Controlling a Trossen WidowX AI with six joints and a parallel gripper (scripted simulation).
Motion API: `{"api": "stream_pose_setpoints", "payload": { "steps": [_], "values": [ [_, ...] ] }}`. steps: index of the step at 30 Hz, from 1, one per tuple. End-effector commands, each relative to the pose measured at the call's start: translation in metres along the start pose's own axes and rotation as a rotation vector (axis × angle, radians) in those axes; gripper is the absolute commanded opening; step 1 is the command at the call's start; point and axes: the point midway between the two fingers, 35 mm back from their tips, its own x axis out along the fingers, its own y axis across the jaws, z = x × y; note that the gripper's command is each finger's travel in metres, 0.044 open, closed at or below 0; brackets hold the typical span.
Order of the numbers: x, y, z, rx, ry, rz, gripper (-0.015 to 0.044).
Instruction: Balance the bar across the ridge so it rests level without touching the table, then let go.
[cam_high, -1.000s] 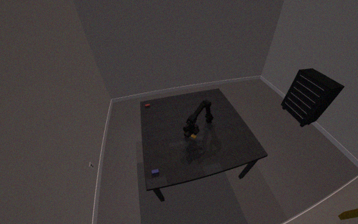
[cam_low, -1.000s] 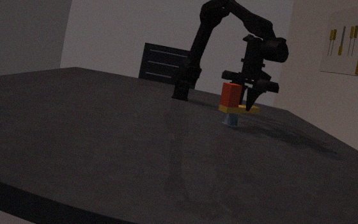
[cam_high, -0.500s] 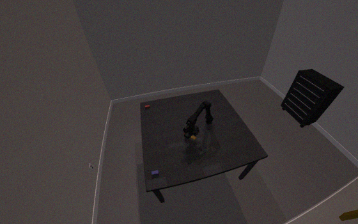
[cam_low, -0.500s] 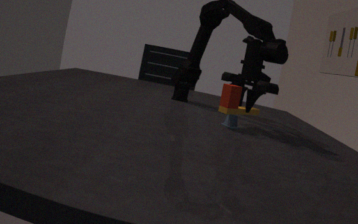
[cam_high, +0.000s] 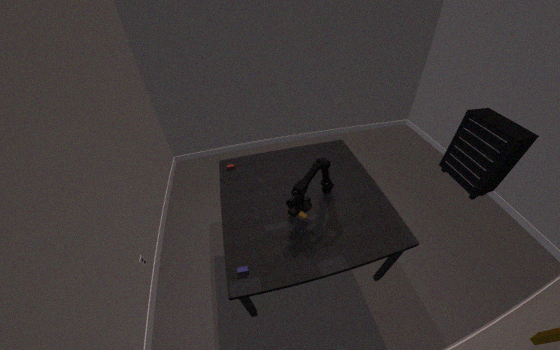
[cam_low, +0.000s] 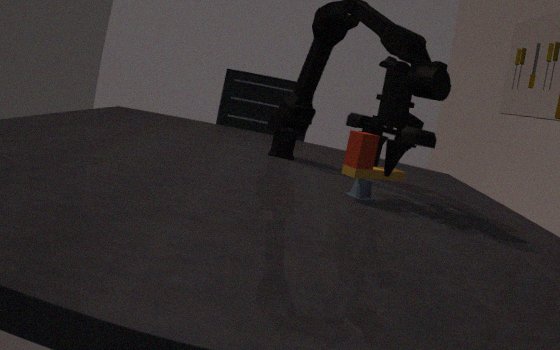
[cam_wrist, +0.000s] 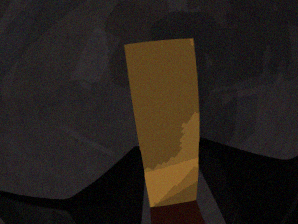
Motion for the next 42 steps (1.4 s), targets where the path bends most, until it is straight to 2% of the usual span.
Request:
{"api": "stream_pose_setpoints", "payload": {
  "steps": [1, 42],
  "values": [
    [0.0031, 0.0009, 0.0006, 0.001, -0.002, 0.005, 0.0],
    [-0.0003, 0.0008, 0.001, 0.001, -0.002, 0.005, 0.0]
  ]
}}
